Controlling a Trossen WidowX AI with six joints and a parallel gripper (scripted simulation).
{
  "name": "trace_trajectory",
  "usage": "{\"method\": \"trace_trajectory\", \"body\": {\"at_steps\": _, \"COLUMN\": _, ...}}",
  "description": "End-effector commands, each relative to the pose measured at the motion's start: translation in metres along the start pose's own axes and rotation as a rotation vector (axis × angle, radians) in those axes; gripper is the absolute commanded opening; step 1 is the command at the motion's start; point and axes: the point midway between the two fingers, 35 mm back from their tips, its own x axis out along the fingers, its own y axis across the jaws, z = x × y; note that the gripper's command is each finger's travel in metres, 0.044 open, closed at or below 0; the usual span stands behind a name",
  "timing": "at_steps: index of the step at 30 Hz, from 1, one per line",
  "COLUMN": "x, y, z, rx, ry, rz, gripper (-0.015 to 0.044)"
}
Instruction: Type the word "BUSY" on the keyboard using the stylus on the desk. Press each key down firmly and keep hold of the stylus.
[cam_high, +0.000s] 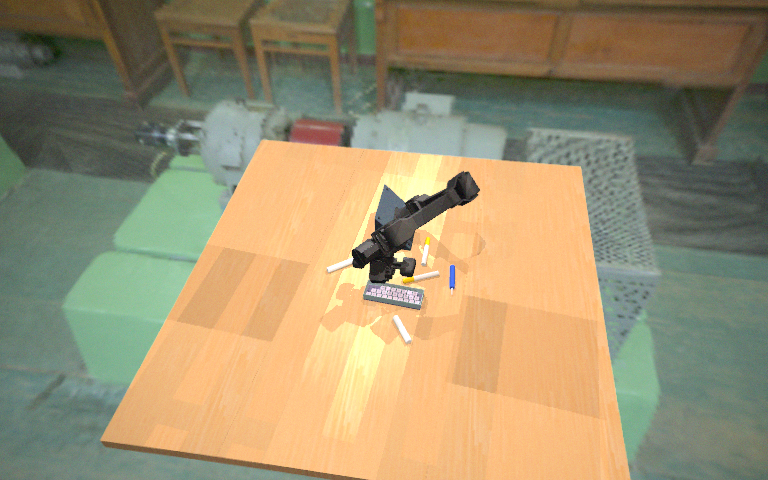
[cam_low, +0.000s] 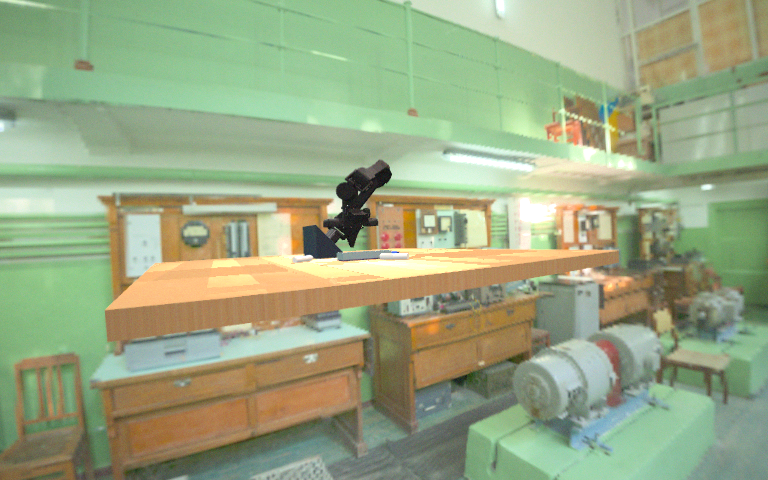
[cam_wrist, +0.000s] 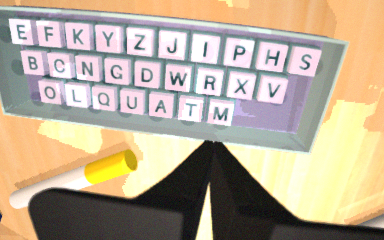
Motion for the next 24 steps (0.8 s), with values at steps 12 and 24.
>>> {"method": "trace_trajectory", "body": {"at_steps": 12, "x": 0.001, "y": 0.07, "z": -0.002, "rx": 0.007, "ry": 0.003, "rz": 0.006, "gripper": 0.0}}
{"method": "trace_trajectory", "body": {"at_steps": 24, "x": -0.021, "y": 0.069, "z": 0.0, "rx": 0.008, "ry": 0.002, "rz": -0.001, "gripper": 0.0}}
